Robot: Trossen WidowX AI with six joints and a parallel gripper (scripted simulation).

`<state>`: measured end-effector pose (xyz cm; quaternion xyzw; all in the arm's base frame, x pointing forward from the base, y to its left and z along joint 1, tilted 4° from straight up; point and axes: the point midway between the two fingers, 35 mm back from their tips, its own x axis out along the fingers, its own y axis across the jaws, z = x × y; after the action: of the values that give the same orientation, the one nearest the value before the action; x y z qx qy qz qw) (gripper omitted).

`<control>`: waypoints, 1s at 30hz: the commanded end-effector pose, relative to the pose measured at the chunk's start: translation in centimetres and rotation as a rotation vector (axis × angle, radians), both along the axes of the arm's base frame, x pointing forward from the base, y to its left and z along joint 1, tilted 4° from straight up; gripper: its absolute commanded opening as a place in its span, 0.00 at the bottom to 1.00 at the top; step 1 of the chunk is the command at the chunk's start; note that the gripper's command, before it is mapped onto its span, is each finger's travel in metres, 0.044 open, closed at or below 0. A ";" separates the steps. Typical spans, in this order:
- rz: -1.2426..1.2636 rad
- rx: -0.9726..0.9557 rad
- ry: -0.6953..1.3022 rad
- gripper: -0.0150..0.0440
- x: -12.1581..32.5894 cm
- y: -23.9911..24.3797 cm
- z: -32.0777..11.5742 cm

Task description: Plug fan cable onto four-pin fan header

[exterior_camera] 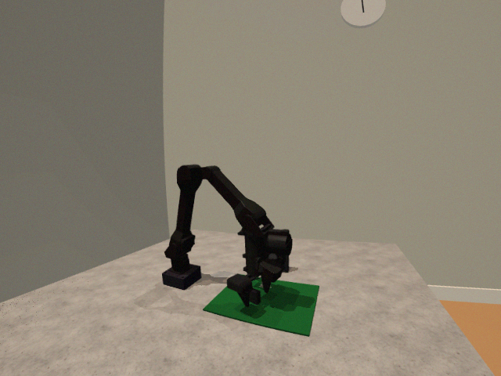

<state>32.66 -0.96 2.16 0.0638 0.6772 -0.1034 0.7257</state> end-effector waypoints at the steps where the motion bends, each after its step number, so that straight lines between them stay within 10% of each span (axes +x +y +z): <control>1: 0.000 0.000 -0.001 0.91 0.0 0.0 0.0; 15: 0.000 0.000 -0.001 0.29 0.0 0.0 0.0; 30: 0.026 -0.004 0.007 0.25 -0.3 0.4 4.9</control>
<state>32.43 -0.59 6.93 0.0612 0.6785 -0.1008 0.7251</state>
